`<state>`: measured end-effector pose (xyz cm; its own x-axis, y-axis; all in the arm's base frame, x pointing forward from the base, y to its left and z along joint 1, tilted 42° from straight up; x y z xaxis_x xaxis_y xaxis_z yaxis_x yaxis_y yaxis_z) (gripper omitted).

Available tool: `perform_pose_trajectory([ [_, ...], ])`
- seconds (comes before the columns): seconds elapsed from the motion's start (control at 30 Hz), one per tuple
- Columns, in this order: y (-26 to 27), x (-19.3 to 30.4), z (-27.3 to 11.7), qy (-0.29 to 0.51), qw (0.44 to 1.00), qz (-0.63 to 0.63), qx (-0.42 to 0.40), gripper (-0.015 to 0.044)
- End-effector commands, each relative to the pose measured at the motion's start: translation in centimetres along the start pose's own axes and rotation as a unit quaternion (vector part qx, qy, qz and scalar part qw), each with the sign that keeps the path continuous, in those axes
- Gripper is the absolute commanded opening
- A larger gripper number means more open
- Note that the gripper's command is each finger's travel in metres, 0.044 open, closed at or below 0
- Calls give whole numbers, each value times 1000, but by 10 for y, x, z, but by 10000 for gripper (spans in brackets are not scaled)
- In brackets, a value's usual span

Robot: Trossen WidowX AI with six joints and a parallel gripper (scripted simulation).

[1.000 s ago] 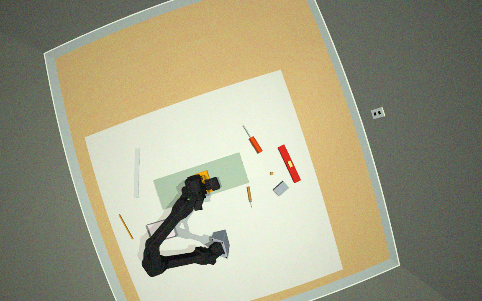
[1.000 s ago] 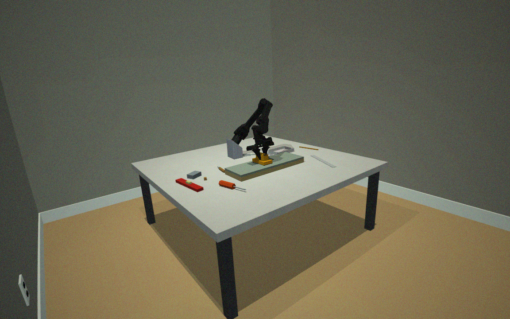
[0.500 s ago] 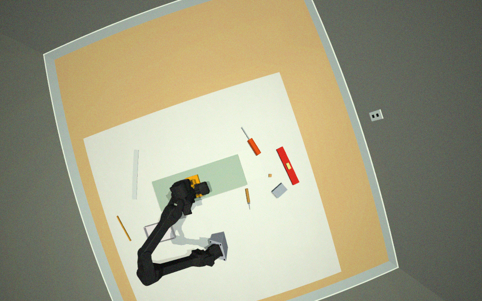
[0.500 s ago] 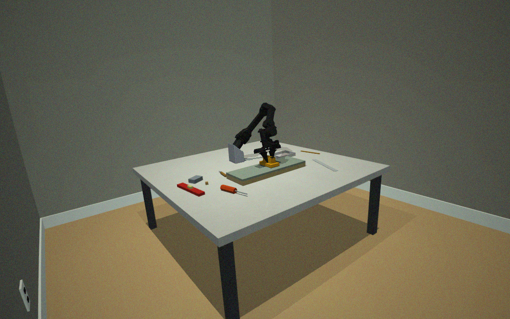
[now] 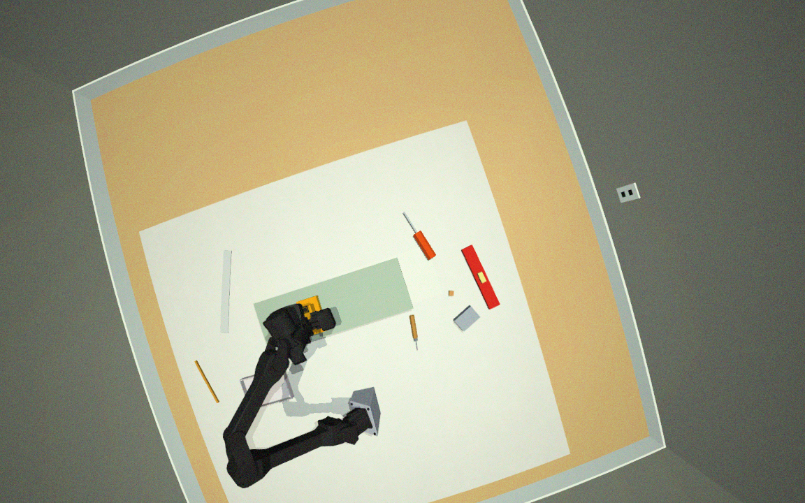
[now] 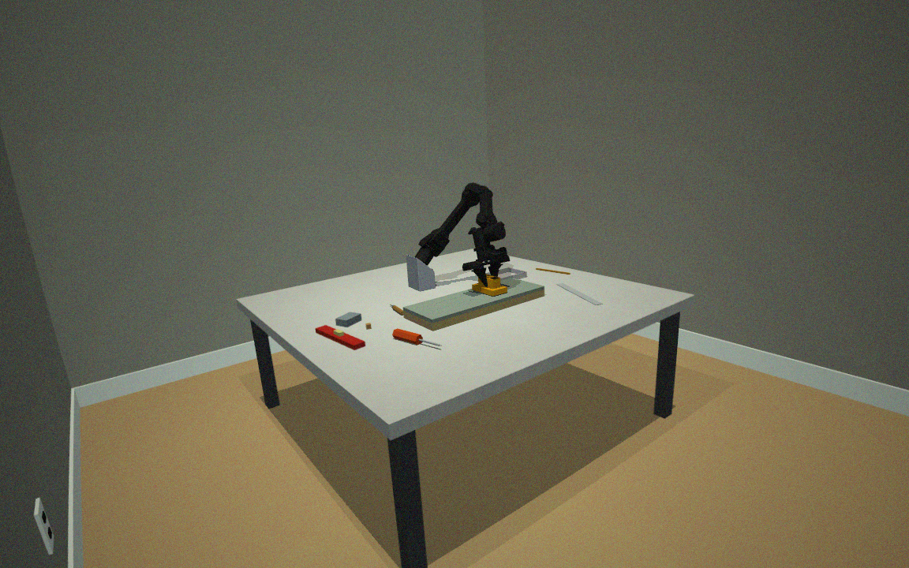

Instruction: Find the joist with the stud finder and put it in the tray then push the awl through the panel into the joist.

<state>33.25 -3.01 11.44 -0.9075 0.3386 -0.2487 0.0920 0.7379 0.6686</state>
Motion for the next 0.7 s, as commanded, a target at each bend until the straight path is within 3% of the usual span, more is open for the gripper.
perform_pose_trajectory([
  [0.0, 20, 1, 0, 2, 1000, -4, -8, 0],
  [0.67, 83, 4, -1, 2, 1000, -4, -10, 0],
])
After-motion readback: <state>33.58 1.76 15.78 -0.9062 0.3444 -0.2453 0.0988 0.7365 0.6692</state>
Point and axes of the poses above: the point midway between the two fingers, 35 mm back from their tips, its own z axis out along the fingers, its own y axis across the jaws, x = y × z, the point moved 7 cm from there along -z, back along the fingers, and after that the axes turned 2 degrees about z, right-handed, at the moved point
